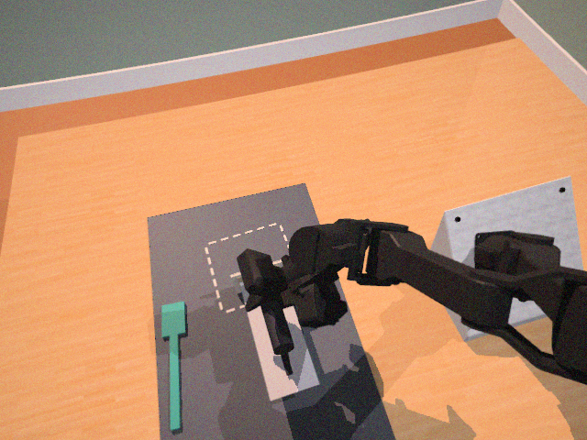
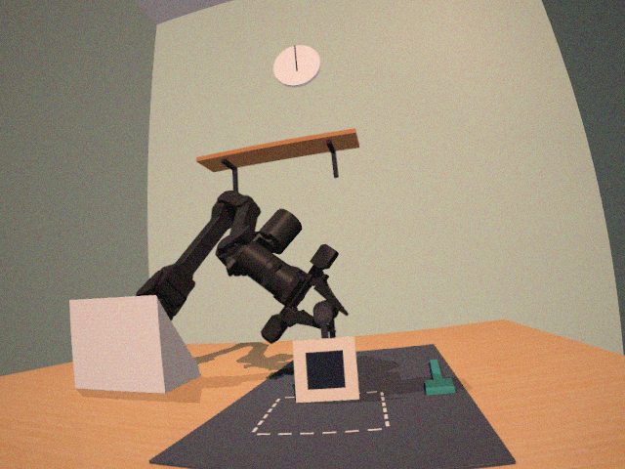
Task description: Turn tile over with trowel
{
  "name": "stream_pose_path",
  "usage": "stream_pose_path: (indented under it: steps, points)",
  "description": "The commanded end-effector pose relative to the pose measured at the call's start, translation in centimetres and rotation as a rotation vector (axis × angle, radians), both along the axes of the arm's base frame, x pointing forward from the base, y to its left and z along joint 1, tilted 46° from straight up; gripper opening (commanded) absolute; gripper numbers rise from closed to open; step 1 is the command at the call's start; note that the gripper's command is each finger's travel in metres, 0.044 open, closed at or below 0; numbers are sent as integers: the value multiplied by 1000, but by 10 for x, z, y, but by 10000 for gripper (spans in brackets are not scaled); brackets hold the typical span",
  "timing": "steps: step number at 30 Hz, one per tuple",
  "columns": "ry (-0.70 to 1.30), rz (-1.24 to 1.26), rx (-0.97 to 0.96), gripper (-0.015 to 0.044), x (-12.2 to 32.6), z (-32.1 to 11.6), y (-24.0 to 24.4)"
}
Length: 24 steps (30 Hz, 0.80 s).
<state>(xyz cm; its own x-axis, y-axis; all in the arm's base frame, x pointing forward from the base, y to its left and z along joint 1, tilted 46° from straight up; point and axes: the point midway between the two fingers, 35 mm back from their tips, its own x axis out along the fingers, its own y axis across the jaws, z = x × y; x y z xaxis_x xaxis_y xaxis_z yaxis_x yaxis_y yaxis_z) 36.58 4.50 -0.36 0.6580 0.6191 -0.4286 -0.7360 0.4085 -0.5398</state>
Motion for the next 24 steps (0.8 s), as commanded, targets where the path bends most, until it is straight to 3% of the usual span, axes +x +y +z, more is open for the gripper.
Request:
stream_pose_path:
  steps: [1, 12, 24]
  points:
    - [-13, -1, -3, 0, 4, -3, -7]
    - [-13, -1, -3, 0, 6, -16, -14]
    - [-12, -1, -3, 0, 3, 25, -2]
